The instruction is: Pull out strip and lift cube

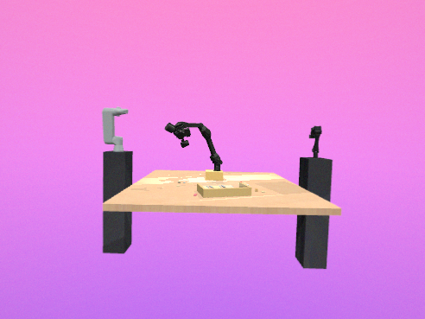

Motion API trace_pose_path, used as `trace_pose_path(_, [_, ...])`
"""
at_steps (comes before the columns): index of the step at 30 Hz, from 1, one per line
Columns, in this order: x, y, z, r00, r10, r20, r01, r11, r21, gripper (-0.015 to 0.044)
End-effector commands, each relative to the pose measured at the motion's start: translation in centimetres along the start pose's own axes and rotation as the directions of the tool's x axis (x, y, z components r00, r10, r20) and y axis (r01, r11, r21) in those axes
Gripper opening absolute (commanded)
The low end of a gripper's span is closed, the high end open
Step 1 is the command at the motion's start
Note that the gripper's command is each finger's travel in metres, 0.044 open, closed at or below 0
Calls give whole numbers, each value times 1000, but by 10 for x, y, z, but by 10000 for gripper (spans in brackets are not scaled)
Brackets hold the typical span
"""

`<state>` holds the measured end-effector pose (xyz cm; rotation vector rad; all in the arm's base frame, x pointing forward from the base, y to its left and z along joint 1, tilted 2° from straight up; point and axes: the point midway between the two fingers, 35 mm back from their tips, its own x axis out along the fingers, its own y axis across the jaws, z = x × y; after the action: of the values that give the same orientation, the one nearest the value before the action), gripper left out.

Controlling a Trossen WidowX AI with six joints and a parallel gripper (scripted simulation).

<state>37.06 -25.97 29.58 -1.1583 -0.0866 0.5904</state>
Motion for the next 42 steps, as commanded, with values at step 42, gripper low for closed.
trace_pose_path(42, [111, 223, 179, 835, 192, -515, 462, 262, 847, 400])
